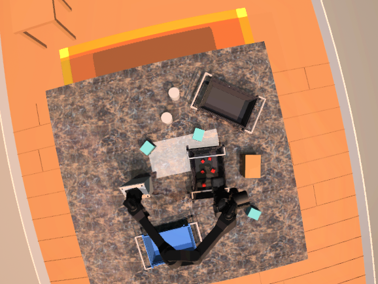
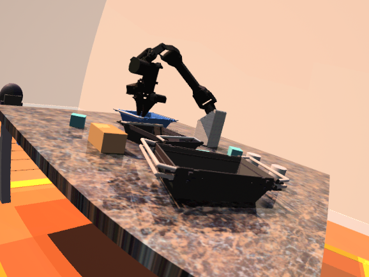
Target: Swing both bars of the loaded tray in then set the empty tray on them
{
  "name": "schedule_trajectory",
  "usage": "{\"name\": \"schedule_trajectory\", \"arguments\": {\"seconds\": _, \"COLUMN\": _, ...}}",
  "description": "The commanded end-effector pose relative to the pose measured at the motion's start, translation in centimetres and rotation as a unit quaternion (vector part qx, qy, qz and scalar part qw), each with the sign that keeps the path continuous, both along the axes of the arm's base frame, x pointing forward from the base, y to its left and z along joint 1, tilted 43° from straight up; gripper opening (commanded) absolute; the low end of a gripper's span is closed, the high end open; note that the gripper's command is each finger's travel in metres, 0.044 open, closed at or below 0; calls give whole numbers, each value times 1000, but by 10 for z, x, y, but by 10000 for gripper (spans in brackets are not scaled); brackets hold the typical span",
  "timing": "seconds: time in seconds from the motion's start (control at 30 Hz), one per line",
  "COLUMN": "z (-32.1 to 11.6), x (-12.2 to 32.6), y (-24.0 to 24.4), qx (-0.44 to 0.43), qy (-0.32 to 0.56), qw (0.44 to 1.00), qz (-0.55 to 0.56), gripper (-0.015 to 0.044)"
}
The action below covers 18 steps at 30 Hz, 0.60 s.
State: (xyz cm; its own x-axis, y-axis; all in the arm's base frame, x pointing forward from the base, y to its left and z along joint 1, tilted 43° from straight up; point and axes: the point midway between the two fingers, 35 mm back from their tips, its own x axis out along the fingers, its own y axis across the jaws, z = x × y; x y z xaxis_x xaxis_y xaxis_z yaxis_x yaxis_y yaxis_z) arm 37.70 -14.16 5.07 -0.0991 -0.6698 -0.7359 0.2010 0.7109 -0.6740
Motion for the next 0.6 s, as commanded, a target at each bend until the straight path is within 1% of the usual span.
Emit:
{"name": "schedule_trajectory", "arguments": {"seconds": 0.0, "z": 5, "x": 2, "y": 5, "qx": 0, "qy": 1, "qw": 1000, "qz": 4, "gripper": 210}}
{"name": "schedule_trajectory", "arguments": {"seconds": 0.1, "z": 26, "x": 10, "y": 25, "qx": 2, "qy": 6, "qw": 1000, "qz": 16, "gripper": 289}}
{"name": "schedule_trajectory", "arguments": {"seconds": 0.3, "z": 98, "x": 13, "y": 92, "qx": 2, "qy": 24, "qw": 998, "qz": 58, "gripper": 440}}
{"name": "schedule_trajectory", "arguments": {"seconds": 0.37, "z": 106, "x": 11, "y": 100, "qx": 2, "qy": 27, "qw": 998, "qz": 63, "gripper": 440}}
{"name": "schedule_trajectory", "arguments": {"seconds": 0.4, "z": 86, "x": 14, "y": 78, "qx": 1, "qy": 16, "qw": 999, "qz": 46, "gripper": 440}}
{"name": "schedule_trajectory", "arguments": {"seconds": 0.43, "z": 89, "x": 10, "y": 71, "qx": 2, "qy": -3, "qw": 1000, "qz": 24, "gripper": 440}}
{"name": "schedule_trajectory", "arguments": {"seconds": 0.5, "z": 101, "x": -7, "y": 46, "qx": 5, "qy": -69, "qw": 996, "qz": -58, "gripper": 440}}
{"name": "schedule_trajectory", "arguments": {"seconds": 0.57, "z": 112, "x": -29, "y": 20, "qx": 5, "qy": -142, "qw": 979, "qz": -149, "gripper": 440}}
